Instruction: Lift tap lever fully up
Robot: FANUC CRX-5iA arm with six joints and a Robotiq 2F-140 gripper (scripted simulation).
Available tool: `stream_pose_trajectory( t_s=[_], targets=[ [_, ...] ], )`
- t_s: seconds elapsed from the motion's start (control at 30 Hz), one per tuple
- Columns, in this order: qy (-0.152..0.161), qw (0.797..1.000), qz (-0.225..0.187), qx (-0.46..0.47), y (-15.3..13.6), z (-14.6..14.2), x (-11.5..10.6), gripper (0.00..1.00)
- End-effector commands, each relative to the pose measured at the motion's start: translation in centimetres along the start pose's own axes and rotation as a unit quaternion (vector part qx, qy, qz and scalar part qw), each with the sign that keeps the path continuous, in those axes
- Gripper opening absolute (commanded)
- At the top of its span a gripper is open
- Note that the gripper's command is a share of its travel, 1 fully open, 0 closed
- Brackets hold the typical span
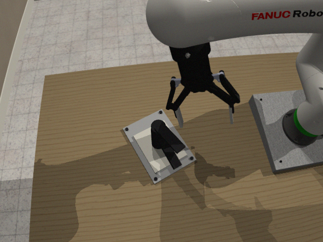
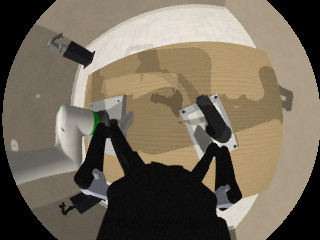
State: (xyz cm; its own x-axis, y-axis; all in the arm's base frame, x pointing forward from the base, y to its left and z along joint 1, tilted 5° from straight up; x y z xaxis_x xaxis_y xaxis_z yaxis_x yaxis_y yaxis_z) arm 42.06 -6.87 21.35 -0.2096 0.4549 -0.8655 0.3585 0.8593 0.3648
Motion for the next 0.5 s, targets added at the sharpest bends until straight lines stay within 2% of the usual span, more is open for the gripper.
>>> stream_pose_trajectory(
  t_s=[0.0,0.13,0.2,0.23,0.33,0.47],
  targets=[
    [-0.021,0.996,-0.039,-0.071,1.3,0.7,-0.6,1.0],
    [-0.038,0.986,-0.076,-0.143,2.9,1.5,-1.4,1.0],
    [-0.038,0.986,-0.076,-0.143,2.9,1.5,-1.4,1.0],
    [-0.05,0.974,-0.102,-0.195,4.2,2.0,-2.0,1.0],
    [-0.058,0.963,-0.121,-0.232,5.3,2.3,-2.5,1.0],
    [-0.073,0.937,-0.156,-0.304,7.4,2.9,-3.6,1.0]
  ],
)
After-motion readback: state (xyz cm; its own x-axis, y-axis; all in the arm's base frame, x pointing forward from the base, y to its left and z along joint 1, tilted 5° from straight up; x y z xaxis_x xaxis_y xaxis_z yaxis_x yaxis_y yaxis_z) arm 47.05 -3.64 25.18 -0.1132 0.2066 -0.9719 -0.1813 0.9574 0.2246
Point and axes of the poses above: the point where the finger pads meet when closed, its own x axis out along the fingers, its own z axis across the jaws, y = z × x, the point moved 7 cm from there along -x, back along the fingers
